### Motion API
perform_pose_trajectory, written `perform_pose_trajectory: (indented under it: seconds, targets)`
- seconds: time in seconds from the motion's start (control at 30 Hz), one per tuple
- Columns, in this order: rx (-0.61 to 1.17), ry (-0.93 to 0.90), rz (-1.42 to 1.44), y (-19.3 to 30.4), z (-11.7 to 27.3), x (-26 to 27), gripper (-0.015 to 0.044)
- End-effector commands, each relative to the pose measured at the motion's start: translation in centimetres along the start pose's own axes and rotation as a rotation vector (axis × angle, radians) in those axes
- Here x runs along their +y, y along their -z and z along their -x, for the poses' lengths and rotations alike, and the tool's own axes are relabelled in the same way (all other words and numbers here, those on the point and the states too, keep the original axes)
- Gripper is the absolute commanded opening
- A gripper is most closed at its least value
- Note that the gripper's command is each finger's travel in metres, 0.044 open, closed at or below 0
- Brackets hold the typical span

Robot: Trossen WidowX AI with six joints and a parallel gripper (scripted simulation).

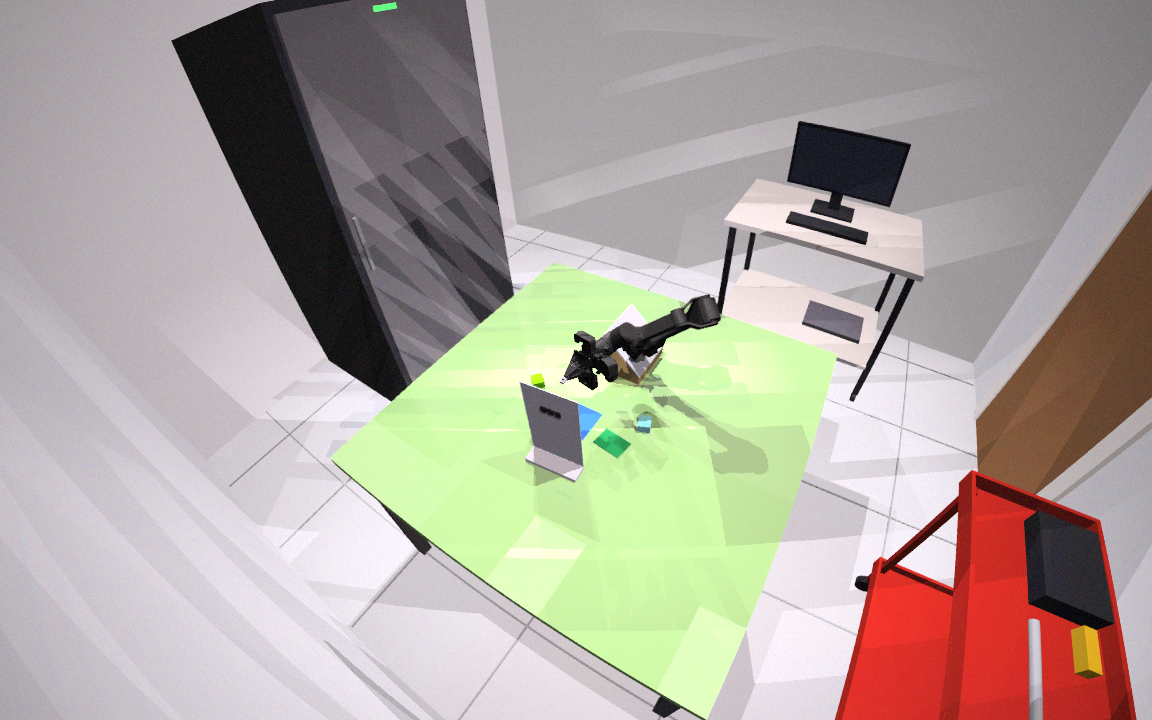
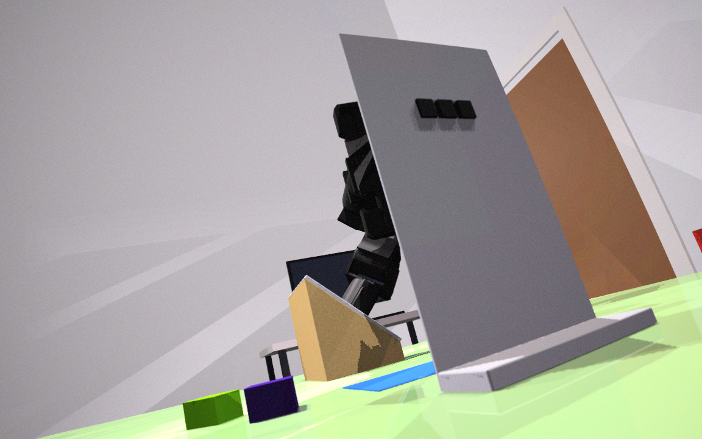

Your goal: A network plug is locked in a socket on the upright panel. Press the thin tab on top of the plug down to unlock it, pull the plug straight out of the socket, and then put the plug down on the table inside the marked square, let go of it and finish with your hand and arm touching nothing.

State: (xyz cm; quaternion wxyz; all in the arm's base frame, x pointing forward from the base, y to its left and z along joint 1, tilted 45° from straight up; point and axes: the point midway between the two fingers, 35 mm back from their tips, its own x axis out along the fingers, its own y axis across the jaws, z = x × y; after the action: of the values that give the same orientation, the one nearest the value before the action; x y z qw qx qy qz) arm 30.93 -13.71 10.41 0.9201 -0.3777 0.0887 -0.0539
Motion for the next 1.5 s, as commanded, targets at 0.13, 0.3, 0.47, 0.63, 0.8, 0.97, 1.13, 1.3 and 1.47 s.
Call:
perform_pose_trajectory:
  seconds: [0.13, 0.3, 0.47, 0.63, 0.8, 0.97, 1.13, 1.3, 1.47]
  targets:
    - [-0.010, 0.004, 0.010, -0.2, 0.8, -1.7, 0.0000]
    - [-0.010, 0.001, 0.012, -0.2, 1.1, -2.1, 0.0000]
    - [0.017, -0.095, 0.028, 0.7, 0.5, -0.4, 0.0000]
    - [0.040, -0.207, 0.044, 1.6, 0.0, 1.7, 0.0000]
    - [0.053, -0.319, 0.056, 2.4, -0.2, 3.8, 0.0000]
    - [0.058, -0.430, 0.065, 3.0, -0.1, 5.8, 0.0000]
    - [0.055, -0.539, 0.069, 3.4, 0.2, 7.7, 0.0000]
    - [0.044, -0.646, 0.068, 3.6, 0.6, 9.6, 0.0000]
    - [0.026, -0.749, 0.061, 3.6, 1.3, 11.3, 0.0000]
